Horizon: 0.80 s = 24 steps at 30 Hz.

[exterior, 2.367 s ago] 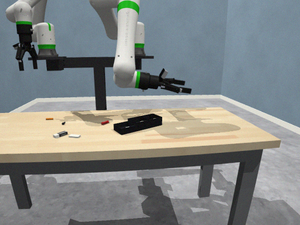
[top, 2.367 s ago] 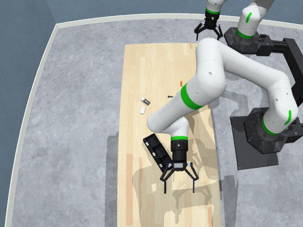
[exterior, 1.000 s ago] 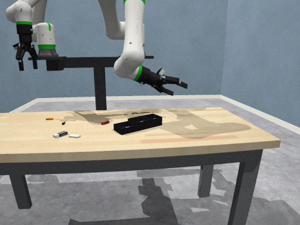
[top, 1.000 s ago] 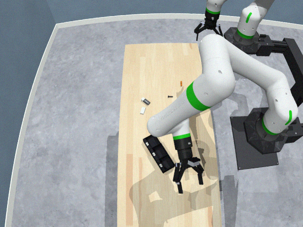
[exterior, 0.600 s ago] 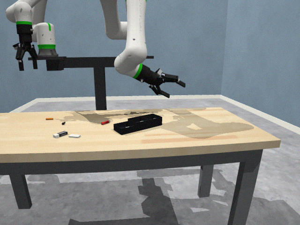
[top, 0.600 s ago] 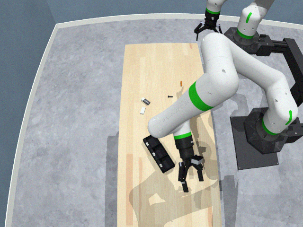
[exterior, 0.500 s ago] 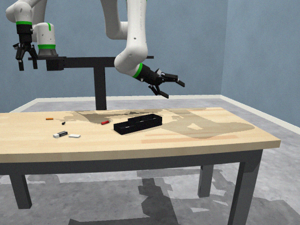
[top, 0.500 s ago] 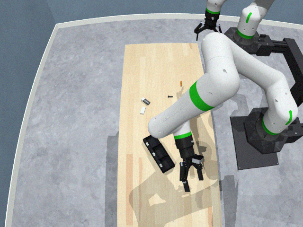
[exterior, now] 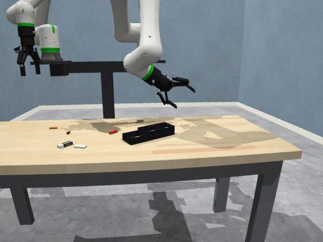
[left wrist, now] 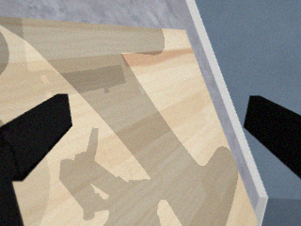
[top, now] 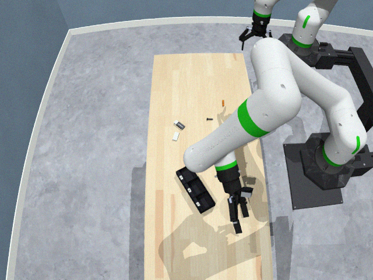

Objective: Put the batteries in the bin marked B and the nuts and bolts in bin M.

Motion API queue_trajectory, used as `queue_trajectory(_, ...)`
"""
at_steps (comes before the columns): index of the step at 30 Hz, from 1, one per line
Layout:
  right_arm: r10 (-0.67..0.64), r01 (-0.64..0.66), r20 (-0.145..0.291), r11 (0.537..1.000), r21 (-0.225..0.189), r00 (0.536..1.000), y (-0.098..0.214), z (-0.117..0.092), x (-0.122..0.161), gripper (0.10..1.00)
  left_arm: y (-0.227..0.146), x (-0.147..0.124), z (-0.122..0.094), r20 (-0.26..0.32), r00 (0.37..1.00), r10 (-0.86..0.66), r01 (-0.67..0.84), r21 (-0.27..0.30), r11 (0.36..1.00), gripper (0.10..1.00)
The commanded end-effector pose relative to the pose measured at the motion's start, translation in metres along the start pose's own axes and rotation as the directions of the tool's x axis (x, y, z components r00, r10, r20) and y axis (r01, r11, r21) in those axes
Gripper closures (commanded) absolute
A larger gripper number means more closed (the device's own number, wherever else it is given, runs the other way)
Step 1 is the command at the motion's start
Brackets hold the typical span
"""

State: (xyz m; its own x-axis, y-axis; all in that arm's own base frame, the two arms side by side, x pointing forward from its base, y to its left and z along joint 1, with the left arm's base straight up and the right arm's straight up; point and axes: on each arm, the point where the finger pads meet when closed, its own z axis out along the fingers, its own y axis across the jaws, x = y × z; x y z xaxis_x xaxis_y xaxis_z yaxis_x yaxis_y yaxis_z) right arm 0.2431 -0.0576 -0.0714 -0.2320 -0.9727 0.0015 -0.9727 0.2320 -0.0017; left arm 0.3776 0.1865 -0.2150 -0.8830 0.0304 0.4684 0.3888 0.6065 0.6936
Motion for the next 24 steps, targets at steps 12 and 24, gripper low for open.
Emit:
queue_trajectory(12,0.0,0.0,0.0,1.0,0.001,1.0,0.0,0.0,0.0,0.098,-0.02,0.007,-0.011,-0.019,0.967,-0.254,0.254,0.1,0.962,0.098)
queue_trajectory(24,0.0,0.0,0.0,1.0,0.001,1.0,0.0,0.0,0.0,0.098,-0.036,0.011,-0.023,-0.07,0.889,-0.453,0.458,0.172,0.872,0.098)
